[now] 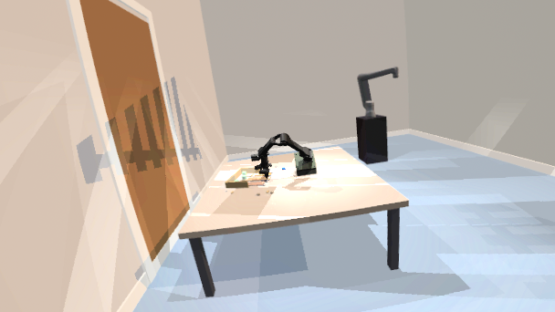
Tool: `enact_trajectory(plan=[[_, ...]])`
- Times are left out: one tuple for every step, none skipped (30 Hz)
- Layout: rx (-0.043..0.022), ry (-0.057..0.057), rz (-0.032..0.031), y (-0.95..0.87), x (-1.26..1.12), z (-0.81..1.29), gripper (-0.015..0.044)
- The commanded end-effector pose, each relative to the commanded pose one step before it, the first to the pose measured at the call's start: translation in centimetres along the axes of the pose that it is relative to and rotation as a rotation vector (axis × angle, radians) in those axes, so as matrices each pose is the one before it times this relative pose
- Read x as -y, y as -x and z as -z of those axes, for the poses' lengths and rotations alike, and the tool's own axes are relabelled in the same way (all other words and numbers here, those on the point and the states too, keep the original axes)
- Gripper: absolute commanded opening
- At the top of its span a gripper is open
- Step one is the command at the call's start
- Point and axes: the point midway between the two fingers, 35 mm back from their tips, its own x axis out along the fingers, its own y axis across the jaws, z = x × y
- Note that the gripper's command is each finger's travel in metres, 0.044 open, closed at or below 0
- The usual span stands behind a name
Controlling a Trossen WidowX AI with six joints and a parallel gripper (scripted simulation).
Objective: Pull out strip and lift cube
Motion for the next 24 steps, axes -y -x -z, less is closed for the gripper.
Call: enact_trajectory(plan=[[-0.02248, -0.0107, -0.0013, -0.604, 0.01, 1.163, 0.0], [-0.00008, -0.0001, 0.0, -0.007, 0.003, 0.145, 0.0], [-0.00008, -0.0001, 0.0, -0.007, 0.004, 0.148, 0.0], [-0.00008, -0.0001, 0.0, -0.007, 0.003, 0.143, 0.0], [-0.00008, -0.0001, 0.0, -0.007, 0.004, 0.147, 0.0], [-0.00009, -0.0001, 0.0, -0.008, 0.004, 0.163, 0.0], [-0.00009, -0.0001, 0.0, -0.008, 0.004, 0.167, 0.0], [-0.00008, -0.0001, 0.0, -0.008, 0.003, 0.159, 0.0], [-0.00008, -0.0001, 0.0, -0.008, 0.004, 0.16, 0.0], [-0.00008, -0.0001, 0.0, -0.007, 0.003, 0.156, 0.0], [-0.00008, -0.0001, 0.0, -0.008, 0.004, 0.157, 0.0], [-0.00008, -0.0001, 0.0, -0.007, 0.003, 0.154, 0.0], [-0.00008, -0.0001, 0.0, -0.007, 0.004, 0.155, 0.0], [-0.00008, -0.0001, 0.0, -0.007, 0.003, 0.151, 0.0], [-0.00008, -0.0001, 0.0, -0.007, 0.004, 0.153, 0.0], [-0.00008, -0.0001, 0.0, -0.005, 0.003, 0.149, 0.0], [-0.00008, -0.0001, 0.0, -0.005, 0.004, 0.151, 0.0], [-0.00008, -0.0001, 0.0, -0.004, 0.003, 0.147, 0.0], [-0.00008, -0.0001, 0.0, -0.004, 0.003, 0.15, 0.0], [-0.00008, -0.0001, 0.0, -0.003, 0.003, 0.145, 0.0], [-0.00008, -0.0001, 0.0, -0.003, 0.003, 0.148, 0.0], [-0.00007, -0.0001, 0.0, -0.002, 0.003, 0.143, 0.0], [-0.00008, -0.0001, 0.0, -0.003, 0.003, 0.147, 0.0], [-0.00007, -0.0001, 0.0, -0.002, 0.003, 0.142, 0.0]])
